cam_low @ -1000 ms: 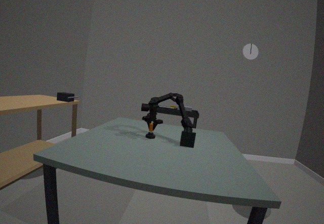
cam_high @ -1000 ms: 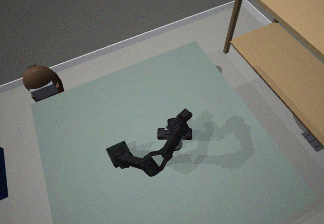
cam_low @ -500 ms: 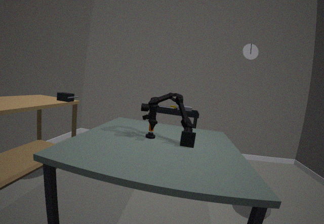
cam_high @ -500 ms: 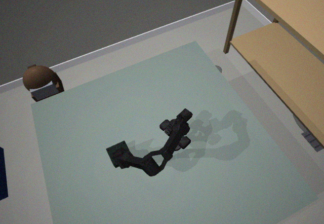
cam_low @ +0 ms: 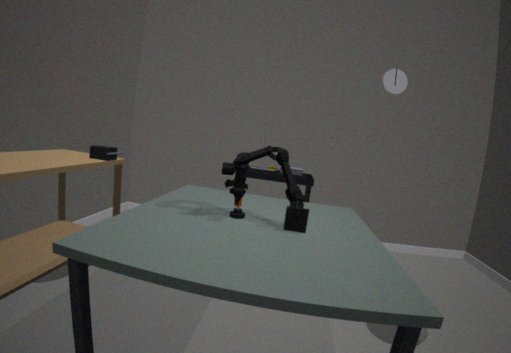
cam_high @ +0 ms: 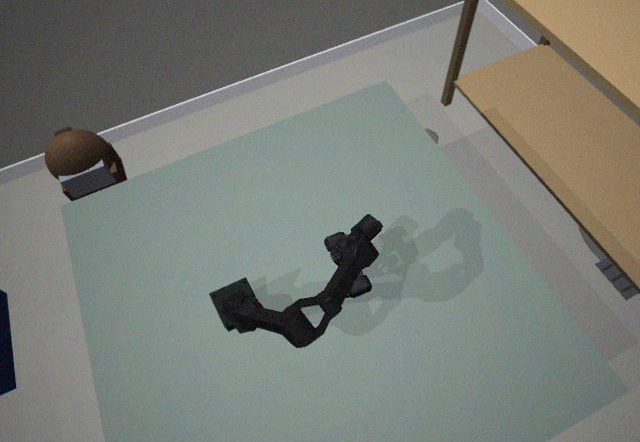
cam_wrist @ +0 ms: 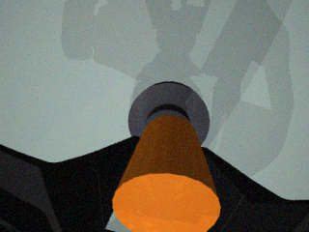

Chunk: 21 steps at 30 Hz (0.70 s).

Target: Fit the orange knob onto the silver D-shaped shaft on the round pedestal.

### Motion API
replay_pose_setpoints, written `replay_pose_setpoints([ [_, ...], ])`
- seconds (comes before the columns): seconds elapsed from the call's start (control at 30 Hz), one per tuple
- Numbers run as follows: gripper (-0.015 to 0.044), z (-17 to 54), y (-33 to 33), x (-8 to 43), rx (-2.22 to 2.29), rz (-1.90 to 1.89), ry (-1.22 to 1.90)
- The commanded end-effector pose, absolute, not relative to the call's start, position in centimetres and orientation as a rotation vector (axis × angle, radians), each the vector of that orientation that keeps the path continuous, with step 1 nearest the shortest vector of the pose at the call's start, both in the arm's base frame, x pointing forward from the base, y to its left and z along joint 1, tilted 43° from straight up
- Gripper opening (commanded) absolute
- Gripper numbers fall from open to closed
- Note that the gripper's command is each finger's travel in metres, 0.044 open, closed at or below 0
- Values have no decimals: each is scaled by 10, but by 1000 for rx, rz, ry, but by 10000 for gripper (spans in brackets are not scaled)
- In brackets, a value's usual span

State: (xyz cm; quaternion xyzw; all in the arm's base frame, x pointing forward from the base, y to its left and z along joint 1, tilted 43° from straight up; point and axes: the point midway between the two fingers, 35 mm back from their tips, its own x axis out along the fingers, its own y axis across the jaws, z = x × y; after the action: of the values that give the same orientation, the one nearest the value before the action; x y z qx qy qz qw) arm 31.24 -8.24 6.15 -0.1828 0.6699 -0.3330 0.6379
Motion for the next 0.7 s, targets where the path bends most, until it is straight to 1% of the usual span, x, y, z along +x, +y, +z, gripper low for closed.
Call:
replay_pose_setpoints([
  [0.0,0,62,-83,314,-408,-771,1514],
  [0.67,0,60,-80,307,-408,-771,1515],
])
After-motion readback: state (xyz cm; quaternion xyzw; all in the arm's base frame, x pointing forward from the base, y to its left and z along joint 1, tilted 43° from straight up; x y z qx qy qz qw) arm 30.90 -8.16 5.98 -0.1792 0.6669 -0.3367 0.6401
